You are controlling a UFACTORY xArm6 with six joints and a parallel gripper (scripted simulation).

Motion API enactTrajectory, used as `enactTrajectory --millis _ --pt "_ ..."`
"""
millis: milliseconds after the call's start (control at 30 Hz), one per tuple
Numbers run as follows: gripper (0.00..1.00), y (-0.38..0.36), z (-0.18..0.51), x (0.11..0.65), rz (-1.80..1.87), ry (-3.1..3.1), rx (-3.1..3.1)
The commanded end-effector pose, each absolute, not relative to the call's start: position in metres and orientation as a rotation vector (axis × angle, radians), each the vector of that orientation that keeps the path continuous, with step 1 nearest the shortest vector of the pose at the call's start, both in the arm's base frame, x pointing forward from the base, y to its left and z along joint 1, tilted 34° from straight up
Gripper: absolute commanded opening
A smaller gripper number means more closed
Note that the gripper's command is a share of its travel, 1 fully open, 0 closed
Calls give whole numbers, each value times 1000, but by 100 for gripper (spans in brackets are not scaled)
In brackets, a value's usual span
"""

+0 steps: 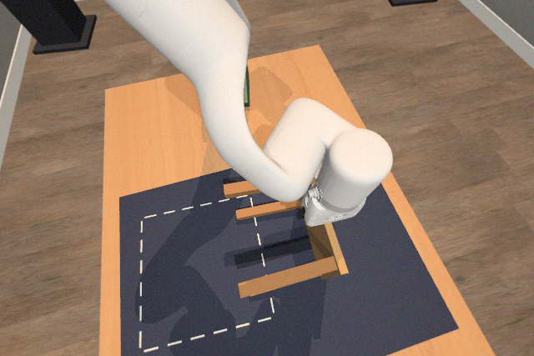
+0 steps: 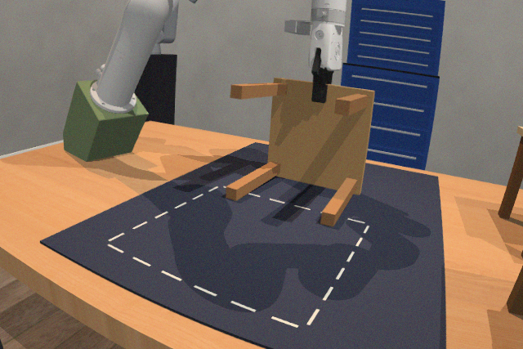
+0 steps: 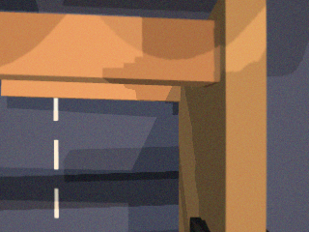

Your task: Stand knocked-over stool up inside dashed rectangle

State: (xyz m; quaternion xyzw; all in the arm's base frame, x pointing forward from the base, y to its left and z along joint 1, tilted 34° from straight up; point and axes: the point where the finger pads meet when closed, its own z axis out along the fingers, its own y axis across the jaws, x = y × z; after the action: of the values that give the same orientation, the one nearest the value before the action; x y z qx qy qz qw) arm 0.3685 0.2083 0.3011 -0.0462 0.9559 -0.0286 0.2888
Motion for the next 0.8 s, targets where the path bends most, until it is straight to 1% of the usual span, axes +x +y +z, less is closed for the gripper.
enactTrajectory --millis 0,767 --pt "21 209 303 369 -73 2549 -123" --pt "21 205 306 367 -48 2550 -131"
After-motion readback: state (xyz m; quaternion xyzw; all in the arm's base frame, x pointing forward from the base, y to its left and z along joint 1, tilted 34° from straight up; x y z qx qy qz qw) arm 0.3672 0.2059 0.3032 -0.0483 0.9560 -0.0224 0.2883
